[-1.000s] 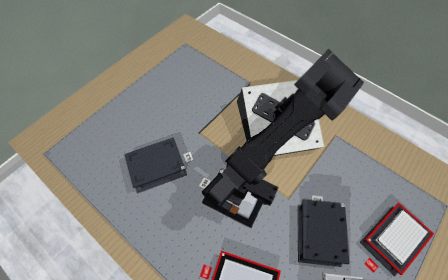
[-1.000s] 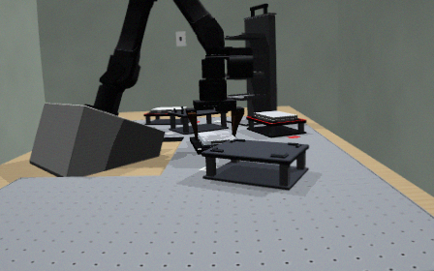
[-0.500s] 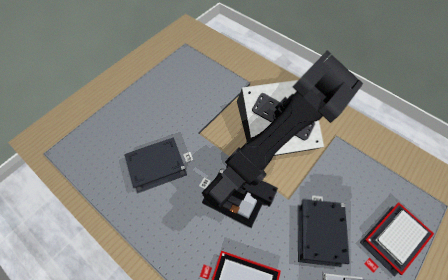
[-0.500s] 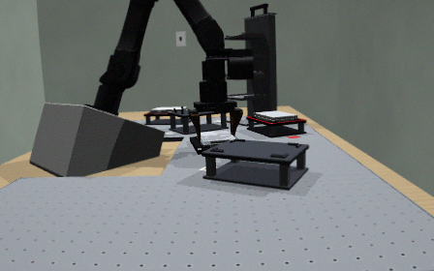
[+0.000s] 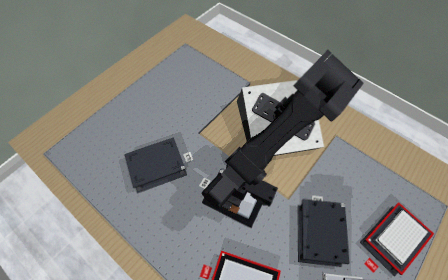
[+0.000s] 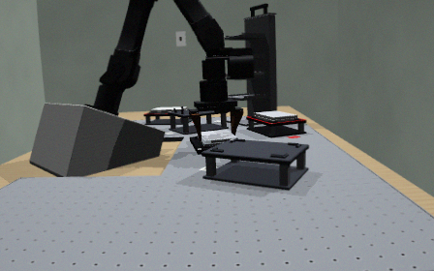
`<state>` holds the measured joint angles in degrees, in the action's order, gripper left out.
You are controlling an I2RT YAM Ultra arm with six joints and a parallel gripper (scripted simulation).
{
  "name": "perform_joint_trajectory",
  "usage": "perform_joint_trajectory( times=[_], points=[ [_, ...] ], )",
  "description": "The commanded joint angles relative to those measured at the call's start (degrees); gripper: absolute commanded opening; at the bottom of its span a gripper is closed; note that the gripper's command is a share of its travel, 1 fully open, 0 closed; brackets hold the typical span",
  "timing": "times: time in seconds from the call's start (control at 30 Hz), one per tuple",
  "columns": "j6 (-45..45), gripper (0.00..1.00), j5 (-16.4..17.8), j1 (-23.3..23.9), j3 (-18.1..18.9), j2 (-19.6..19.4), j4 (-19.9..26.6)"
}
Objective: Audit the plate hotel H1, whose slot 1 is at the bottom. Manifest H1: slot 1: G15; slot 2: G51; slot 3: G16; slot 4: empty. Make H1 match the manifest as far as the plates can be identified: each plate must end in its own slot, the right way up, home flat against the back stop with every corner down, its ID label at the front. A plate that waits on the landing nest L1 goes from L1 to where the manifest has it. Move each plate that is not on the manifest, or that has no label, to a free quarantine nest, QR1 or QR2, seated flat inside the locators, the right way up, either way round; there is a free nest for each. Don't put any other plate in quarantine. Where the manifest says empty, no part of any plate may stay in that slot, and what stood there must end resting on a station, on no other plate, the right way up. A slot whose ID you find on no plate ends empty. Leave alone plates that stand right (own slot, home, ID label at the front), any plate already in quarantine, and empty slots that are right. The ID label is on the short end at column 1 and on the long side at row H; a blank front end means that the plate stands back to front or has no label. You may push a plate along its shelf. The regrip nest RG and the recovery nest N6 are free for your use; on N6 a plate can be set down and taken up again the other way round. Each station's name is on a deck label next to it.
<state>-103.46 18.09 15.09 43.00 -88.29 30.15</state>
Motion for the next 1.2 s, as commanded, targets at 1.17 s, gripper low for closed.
perform_joint_trajectory(
  times=[1.17],
  points=[
    [-2.5,0.86,0.7,2.5,3.4,5.3,9.3]
  ],
)
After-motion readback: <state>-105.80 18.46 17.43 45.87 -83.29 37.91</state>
